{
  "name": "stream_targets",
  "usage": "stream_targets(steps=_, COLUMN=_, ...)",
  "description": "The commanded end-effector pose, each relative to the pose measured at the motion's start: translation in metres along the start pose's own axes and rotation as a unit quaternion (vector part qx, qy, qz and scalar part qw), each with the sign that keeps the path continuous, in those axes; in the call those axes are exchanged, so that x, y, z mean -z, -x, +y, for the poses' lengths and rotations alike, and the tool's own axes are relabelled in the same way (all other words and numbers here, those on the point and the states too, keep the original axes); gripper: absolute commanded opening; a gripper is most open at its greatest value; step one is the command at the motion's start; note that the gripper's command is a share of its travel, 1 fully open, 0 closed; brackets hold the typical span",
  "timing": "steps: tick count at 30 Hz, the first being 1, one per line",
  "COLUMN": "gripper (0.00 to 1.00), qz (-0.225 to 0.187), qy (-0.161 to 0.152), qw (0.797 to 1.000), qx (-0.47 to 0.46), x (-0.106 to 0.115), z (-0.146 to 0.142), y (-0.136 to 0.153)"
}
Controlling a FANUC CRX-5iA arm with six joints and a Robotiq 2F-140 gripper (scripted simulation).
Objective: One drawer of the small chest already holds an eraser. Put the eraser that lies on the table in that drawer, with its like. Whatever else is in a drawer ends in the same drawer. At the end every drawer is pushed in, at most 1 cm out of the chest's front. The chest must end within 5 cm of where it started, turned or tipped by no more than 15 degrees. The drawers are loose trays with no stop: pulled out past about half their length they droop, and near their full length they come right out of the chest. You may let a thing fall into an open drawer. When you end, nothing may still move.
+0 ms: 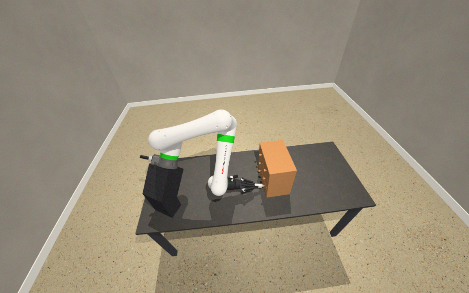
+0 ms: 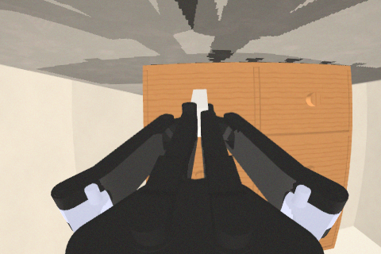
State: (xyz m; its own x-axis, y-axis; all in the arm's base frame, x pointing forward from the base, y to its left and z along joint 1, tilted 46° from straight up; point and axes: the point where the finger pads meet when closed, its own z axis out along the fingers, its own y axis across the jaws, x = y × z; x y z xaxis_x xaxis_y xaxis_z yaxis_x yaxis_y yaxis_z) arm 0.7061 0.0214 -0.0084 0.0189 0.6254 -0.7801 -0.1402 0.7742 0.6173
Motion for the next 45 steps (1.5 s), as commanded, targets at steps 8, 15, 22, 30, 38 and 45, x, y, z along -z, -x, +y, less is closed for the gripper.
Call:
stream_targets(steps=8, gripper=0.0, qz=0.0, qy=0.0, qw=1.0, qx=0.0, x=0.002, z=0.0, y=0.0)
stream_targets(steps=15, gripper=0.0, qz=0.0, qy=0.0, qw=1.0, qx=0.0, x=0.019, z=0.0, y=-0.007)
stream_targets(steps=22, gripper=0.0, qz=0.0, qy=0.0, qw=1.0, qx=0.0, x=0.045, z=0.0, y=-0.016)
stream_targets(steps=30, gripper=0.0, qz=0.0, qy=0.0, qw=1.0, qx=0.0, x=0.05, z=0.0, y=-0.014)
stream_targets(steps=38, gripper=0.0, qz=0.0, qy=0.0, qw=1.0, qx=0.0, x=0.106, z=0.0, y=0.038)
stream_targets(steps=45, gripper=0.0, qz=0.0, qy=0.0, qw=1.0, qx=0.0, x=0.127, z=0.0, y=0.058)
